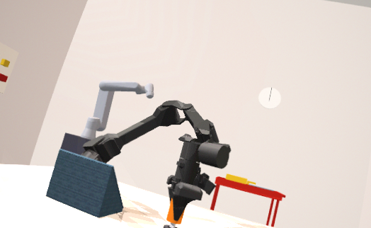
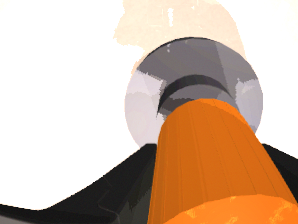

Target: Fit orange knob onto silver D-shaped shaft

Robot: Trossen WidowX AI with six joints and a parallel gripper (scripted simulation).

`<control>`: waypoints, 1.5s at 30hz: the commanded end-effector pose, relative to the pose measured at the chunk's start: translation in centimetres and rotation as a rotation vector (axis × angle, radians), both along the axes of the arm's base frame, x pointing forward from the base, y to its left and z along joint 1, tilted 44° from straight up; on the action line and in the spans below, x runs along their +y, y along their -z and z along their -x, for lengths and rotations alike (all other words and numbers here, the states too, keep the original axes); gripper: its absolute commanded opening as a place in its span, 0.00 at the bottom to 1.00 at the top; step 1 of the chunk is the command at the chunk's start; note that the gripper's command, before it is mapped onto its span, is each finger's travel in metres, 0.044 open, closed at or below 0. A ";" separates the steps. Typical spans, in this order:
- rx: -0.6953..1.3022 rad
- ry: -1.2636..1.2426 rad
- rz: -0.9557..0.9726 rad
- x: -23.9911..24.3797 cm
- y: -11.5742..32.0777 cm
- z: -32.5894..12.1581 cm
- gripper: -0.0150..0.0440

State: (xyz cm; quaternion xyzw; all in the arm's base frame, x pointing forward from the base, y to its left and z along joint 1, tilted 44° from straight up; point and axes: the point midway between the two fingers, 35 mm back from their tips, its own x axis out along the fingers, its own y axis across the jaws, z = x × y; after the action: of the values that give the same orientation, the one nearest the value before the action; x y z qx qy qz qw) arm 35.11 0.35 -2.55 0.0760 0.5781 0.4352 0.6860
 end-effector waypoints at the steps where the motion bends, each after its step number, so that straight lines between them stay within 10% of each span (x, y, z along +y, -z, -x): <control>1: -0.006 0.005 -0.001 0.0 0.1 -0.1 0.25; 45: -0.014 -0.004 -0.001 -0.4 -0.4 0.1 0.25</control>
State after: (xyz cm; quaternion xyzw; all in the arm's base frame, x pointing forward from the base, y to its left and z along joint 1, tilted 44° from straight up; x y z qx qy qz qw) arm 35.01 0.16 -2.35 0.0772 0.5770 0.4349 0.6870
